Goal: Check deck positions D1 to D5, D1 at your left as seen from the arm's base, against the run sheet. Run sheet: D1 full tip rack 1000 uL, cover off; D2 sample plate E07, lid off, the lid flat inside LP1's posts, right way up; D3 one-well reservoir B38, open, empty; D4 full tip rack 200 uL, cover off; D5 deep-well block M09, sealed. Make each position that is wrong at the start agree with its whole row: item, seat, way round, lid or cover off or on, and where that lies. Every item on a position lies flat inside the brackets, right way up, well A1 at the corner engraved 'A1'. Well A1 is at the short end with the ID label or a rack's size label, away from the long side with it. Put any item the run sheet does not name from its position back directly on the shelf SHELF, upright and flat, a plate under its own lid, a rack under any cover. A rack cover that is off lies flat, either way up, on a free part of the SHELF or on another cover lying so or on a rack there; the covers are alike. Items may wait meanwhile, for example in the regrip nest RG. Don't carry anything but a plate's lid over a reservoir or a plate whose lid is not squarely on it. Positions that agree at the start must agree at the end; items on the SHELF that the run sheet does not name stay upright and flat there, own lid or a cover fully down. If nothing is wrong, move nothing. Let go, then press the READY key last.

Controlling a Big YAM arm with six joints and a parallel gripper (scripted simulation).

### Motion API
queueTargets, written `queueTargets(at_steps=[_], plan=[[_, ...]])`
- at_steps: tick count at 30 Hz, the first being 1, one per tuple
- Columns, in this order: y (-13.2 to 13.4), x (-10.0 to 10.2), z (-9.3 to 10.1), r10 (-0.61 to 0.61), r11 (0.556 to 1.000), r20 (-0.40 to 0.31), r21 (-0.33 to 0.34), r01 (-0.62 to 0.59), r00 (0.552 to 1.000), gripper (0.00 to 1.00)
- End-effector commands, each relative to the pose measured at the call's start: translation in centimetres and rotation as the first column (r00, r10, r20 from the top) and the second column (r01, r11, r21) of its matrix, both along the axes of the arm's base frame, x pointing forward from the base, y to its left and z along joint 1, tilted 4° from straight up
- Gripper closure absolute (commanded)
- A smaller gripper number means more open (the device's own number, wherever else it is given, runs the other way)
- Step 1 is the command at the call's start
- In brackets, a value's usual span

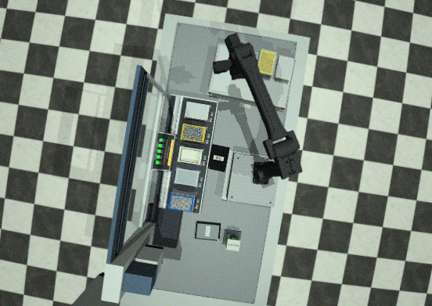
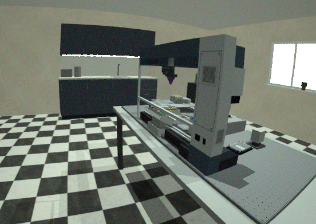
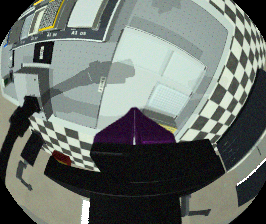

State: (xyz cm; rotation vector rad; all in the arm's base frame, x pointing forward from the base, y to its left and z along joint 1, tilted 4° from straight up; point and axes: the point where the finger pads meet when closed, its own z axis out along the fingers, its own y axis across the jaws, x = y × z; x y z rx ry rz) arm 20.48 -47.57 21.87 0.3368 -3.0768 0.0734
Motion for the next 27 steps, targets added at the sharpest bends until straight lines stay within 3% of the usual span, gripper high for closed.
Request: queueTargets(at_steps=[1, 8, 9, 10, 18, 20, 22, 25, 26, 27], plan=[[1.7, 1.0, 1.9, 0.046, 0.998, 0.024, -0.044, -0.045, 0.999, 1.0], [4.1, 1.2, 1.7, 0.024, 0.999, 0.026, -0.043, -0.023, 0.999, 1.0], [4.5, 1.4, 0.6, 0.024, 0.999, 0.016, -0.024, -0.024, 1.0, 1.0], [5.1, 1.3, 1.6, 0.024, 0.999, 0.026, -0.043, -0.023, 0.999, 1.0], [9.0, 1.6, 1.2, 0.024, 0.999, 0.026, -0.041, -0.023, 0.999, 1.0], [8.8, 1.7, 0.3, 0.024, 0.999, 0.016, -0.024, -0.023, 1.0, 1.0], [7.1, 1.4, 1.3, 0.001, 0.999, 0.029, -0.046, 0.001, 1.0, 1.0], [7.4, 1.3, 1.0, 0.0, 0.999, 0.022, -0.034, 0.0, 1.0, 1.0], [9.6, 1.6, 1.1, 0.066, 0.997, 0.02, -0.036, -0.065, 0.998, 1.0], [10.0, 1.6, 1.1, 0.086, 0.996, 0.02, -0.036, -0.085, 0.996, 1.0]])
